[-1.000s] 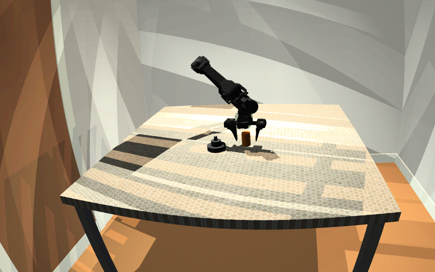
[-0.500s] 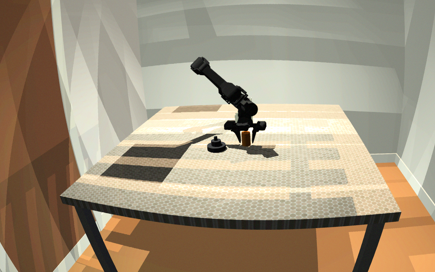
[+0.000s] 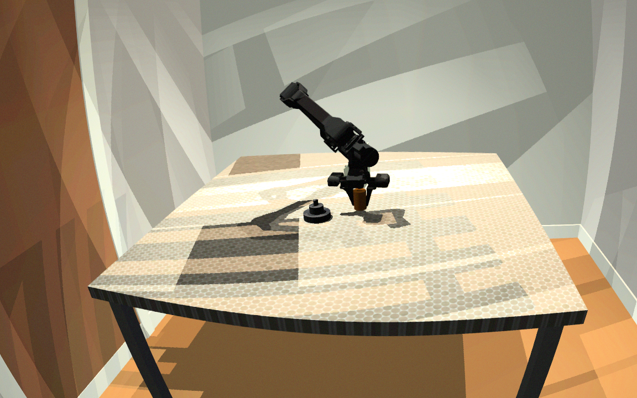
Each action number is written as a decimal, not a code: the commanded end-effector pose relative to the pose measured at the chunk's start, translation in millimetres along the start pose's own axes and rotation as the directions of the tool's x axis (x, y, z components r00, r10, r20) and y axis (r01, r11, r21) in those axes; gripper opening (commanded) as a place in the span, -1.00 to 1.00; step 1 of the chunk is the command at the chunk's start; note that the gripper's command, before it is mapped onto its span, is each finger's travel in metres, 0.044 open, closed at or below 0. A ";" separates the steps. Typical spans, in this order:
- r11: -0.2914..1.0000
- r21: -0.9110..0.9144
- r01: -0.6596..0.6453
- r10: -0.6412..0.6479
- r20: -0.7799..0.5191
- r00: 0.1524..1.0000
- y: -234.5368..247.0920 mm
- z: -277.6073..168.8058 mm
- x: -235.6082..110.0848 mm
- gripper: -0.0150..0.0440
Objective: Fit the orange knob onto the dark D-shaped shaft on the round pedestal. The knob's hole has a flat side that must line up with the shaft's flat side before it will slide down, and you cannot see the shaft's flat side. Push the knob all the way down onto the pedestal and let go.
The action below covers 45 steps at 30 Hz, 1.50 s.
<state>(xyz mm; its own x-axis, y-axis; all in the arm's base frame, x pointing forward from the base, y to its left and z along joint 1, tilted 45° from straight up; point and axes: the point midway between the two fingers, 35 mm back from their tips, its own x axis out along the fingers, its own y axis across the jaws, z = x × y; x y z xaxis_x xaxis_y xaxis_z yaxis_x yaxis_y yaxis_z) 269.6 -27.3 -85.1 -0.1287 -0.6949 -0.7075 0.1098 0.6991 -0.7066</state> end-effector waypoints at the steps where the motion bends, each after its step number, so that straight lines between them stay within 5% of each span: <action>1: 1.000 0.007 -0.016 0.016 0.022 1.000 3.9 8.6 -28.1 -0.49; 16: 1.000 0.008 -0.014 0.014 0.019 1.000 -3.3 4.4 -127.0 -0.49; 45: 1.000 0.004 -0.028 0.027 0.024 0.999 -64.3 39.6 -100.8 -0.49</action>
<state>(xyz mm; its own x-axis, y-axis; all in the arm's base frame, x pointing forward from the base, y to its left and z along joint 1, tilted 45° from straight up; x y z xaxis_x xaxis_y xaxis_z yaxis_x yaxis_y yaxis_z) 311.6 -2.2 26.4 -0.1134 -0.6766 -0.7275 0.1200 0.7176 -0.6861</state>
